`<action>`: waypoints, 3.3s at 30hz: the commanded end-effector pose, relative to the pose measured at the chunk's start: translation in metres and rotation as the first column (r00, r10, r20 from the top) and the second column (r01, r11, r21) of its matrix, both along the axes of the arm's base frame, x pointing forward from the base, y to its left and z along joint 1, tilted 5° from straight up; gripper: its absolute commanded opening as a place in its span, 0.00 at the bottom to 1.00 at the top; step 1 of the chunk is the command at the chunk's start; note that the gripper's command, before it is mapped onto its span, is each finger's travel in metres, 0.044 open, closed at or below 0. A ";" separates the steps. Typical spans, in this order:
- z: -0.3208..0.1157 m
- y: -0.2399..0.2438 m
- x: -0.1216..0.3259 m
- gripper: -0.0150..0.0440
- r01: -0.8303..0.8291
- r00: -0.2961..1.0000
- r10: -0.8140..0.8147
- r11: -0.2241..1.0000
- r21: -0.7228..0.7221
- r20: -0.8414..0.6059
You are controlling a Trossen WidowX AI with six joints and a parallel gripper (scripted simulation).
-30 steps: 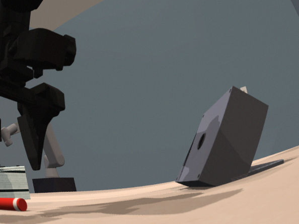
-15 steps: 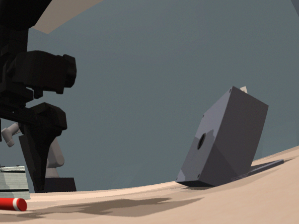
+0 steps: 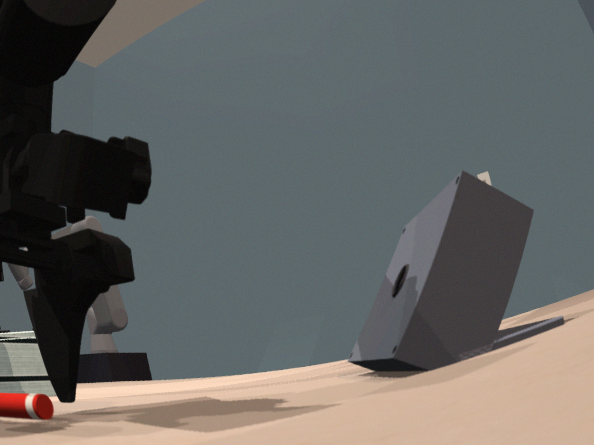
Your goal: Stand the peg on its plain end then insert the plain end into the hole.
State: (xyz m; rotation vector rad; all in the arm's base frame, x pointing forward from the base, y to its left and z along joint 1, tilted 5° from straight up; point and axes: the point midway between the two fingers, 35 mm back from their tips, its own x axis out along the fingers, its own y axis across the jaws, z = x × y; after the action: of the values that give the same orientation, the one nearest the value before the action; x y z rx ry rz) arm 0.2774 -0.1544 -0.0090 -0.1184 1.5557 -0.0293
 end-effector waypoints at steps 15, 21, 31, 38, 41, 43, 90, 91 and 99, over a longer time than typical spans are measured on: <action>-0.002 0.000 -0.002 0.41 -0.006 1.000 0.006 1.000 0.000 -0.008; -0.002 0.000 -0.002 0.34 -0.006 1.000 0.006 1.000 0.000 -0.008; 0.000 0.000 -0.002 0.34 -0.005 1.000 0.005 1.000 0.004 0.026; 0.005 0.001 -0.005 0.34 -0.011 0.995 0.010 1.000 0.008 0.098; 0.007 0.001 -0.006 0.34 -0.014 0.992 0.012 1.000 0.009 0.123; 0.008 0.001 -0.007 0.34 -0.015 0.990 0.014 1.000 0.010 0.140; 0.028 0.001 -0.031 0.34 -0.061 0.856 0.041 0.998 0.021 0.516; 0.029 0.001 -0.032 0.34 -0.062 0.851 0.042 0.998 0.021 0.523; 0.031 0.001 -0.037 0.34 -0.070 0.814 0.045 0.997 0.021 0.580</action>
State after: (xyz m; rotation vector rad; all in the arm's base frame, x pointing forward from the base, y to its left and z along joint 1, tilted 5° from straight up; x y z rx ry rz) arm 0.2433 -0.1553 0.0209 -0.1039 0.9607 0.0099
